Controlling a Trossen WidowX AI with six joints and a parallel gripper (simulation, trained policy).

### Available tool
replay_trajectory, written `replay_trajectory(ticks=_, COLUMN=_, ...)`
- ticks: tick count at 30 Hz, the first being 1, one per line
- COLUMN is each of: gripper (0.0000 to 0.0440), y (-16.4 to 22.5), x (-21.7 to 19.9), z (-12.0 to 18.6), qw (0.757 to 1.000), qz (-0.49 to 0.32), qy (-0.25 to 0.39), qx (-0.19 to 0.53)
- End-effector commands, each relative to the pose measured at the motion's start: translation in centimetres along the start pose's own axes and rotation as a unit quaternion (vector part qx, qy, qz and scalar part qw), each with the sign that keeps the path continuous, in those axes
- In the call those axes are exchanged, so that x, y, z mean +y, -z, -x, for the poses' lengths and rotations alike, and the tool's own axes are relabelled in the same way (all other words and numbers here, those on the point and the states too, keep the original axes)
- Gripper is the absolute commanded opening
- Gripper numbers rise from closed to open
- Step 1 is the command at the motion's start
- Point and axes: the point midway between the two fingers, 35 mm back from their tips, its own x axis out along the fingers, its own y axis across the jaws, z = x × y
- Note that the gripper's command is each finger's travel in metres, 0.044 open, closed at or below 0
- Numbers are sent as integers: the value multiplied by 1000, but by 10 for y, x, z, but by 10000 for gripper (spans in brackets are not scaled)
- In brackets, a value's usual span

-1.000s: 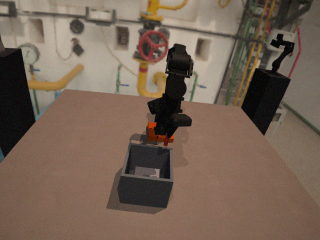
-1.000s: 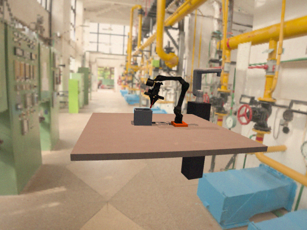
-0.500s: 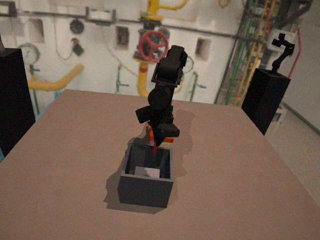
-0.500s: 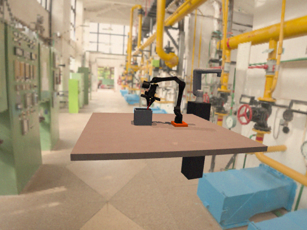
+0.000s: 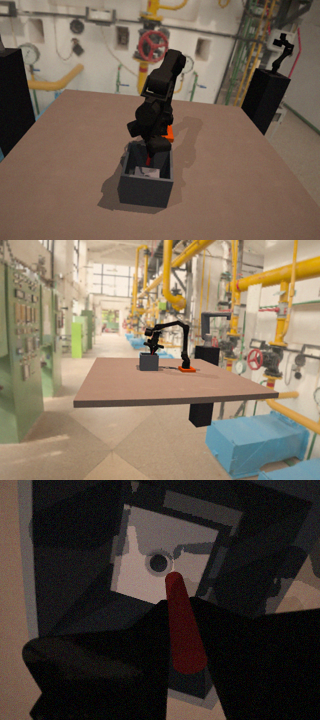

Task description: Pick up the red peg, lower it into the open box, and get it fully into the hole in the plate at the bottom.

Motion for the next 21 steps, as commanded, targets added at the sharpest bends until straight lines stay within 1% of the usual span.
replay_trajectory(ticks=1, gripper=0, y=-1, x=2, z=-12, qw=1000, qz=7, qy=1, qx=9)
replay_trajectory(ticks=19, gripper=0, y=-5, x=12, z=-61, qw=998, qz=55, qy=7, qx=28)
replay_trajectory(ticks=21, gripper=16, y=-5, x=12, z=-65, qw=998, qz=60, qy=10, qx=28)
